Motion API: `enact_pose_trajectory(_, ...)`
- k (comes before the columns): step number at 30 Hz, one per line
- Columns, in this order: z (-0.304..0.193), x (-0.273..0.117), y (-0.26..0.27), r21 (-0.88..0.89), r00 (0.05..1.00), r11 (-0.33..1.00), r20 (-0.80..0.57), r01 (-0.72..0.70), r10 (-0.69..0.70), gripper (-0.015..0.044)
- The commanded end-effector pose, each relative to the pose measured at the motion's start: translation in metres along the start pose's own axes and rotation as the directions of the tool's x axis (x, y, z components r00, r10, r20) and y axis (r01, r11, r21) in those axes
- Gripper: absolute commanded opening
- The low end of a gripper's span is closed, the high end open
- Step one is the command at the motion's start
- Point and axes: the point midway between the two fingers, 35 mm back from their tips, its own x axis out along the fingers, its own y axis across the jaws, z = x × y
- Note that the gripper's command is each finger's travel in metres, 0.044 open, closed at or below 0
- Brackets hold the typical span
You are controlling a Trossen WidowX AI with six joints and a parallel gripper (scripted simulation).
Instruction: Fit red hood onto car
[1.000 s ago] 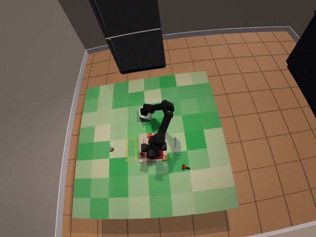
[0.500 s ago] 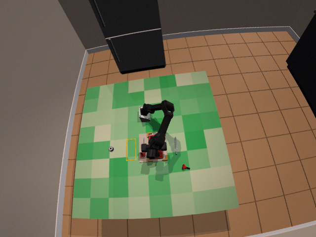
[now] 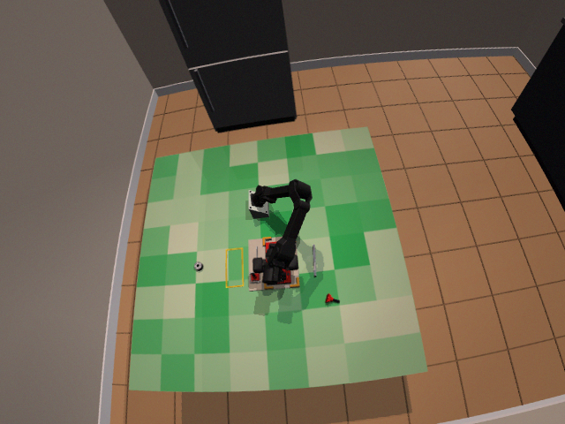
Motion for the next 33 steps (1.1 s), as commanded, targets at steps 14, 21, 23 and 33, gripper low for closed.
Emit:
enact_pose_trajectory(14,0.0002,0.0076,0.0005,0.005,1.0,1.0,0.0,-0.004,0.004,0.0)
enact_pose_trajectory(21,0.0003,0.0106,0.0007,0.005,1.0,1.0,0.0,-0.004,0.004,0.0)
enact_pose_trajectory(23,0.0003,0.0114,0.0008,0.005,1.0,1.0,0.0,-0.004,0.004,0.0)
enact_pose_trajectory(33,0.0003,0.0106,0.0006,0.001,1.0,1.0,0.0,-0.001,0.001,0.0079)
